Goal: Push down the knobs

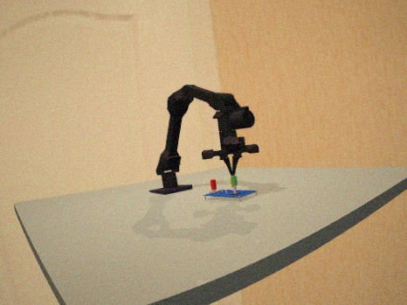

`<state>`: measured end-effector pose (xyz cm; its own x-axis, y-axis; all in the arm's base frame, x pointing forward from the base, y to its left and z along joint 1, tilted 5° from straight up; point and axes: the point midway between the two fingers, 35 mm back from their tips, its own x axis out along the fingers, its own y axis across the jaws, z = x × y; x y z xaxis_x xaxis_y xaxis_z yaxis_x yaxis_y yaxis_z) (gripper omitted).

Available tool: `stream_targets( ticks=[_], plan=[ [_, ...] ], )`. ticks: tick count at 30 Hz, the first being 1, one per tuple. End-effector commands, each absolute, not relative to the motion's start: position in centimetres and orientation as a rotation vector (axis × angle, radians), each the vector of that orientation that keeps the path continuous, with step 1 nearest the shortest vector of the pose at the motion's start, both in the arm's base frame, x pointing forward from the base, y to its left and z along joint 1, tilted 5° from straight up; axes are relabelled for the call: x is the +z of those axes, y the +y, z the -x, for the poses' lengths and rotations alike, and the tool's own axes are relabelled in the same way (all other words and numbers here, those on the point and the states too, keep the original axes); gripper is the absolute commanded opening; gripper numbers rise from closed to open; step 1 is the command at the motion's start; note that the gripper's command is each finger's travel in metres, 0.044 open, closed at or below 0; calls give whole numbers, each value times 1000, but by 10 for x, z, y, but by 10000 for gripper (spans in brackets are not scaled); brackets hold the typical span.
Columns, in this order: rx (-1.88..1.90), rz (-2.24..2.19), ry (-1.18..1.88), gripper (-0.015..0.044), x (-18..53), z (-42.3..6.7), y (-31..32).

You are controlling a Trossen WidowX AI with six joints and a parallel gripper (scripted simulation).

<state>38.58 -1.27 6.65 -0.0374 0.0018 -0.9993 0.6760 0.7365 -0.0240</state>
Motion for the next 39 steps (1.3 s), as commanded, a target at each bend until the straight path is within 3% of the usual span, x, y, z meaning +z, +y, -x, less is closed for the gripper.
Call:
stream_targets(
  ticks=[1, 39],
  plan=[
    [-601, -575, 1534, 0, 58, -385, -13],
    [-601, -575, 1534, 0, 52, -385, -13]
  ],
)
